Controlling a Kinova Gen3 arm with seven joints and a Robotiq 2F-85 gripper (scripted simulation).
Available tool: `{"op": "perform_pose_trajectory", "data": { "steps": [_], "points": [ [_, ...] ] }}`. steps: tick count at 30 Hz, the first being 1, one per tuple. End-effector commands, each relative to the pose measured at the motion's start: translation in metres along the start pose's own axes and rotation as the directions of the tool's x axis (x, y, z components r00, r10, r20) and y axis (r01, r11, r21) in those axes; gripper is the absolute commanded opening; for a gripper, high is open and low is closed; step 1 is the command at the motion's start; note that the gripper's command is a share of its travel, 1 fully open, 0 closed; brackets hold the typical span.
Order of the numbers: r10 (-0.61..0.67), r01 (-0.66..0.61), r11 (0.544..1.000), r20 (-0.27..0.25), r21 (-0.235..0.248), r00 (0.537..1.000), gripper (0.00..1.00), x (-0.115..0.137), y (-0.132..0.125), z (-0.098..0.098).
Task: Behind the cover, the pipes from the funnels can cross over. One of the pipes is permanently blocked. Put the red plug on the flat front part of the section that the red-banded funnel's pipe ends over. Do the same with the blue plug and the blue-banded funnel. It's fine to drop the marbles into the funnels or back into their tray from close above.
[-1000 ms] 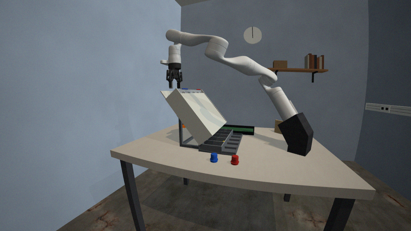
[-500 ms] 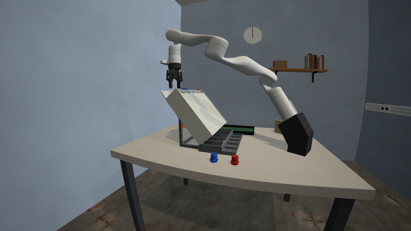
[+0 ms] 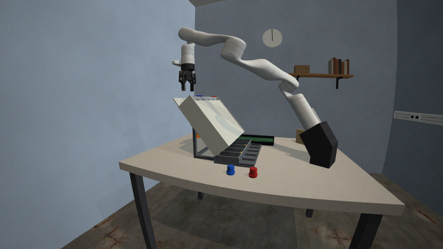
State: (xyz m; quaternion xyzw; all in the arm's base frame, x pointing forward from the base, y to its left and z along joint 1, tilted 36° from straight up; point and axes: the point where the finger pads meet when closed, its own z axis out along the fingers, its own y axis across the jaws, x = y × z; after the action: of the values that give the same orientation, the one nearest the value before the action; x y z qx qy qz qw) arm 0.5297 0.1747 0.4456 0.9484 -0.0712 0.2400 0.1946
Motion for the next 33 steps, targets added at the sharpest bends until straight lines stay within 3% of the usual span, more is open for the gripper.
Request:
{"op": "perform_pose_trajectory", "data": {
  "steps": [1, 9, 10, 14, 20, 26, 27, 33],
  "points": [
    [0.010, -0.010, 1.000, 0.001, 0.002, 1.000, 1.00, -0.001, 0.002, -0.006],
    [0.010, -0.010, 1.000, 0.001, 0.002, 1.000, 1.00, -0.001, 0.002, -0.006],
    [0.000, 0.000, 1.000, -0.003, 0.003, 1.000, 1.00, -0.069, -0.001, -0.004],
    [0.000, 0.000, 1.000, -0.003, 0.003, 1.000, 1.00, -0.084, 0.002, -0.004],
    [0.000, 0.000, 1.000, -0.003, 0.003, 1.000, 1.00, -0.147, -0.002, -0.004],
    [0.000, 0.000, 1.000, -0.003, 0.003, 1.000, 1.00, -0.149, -0.002, -0.004],
    [0.027, -0.027, 1.000, -0.008, 0.015, 1.000, 1.00, -0.169, -0.003, -0.004],
    [0.027, -0.027, 1.000, -0.008, 0.015, 1.000, 1.00, -0.169, -0.003, -0.004]
  ]
}}
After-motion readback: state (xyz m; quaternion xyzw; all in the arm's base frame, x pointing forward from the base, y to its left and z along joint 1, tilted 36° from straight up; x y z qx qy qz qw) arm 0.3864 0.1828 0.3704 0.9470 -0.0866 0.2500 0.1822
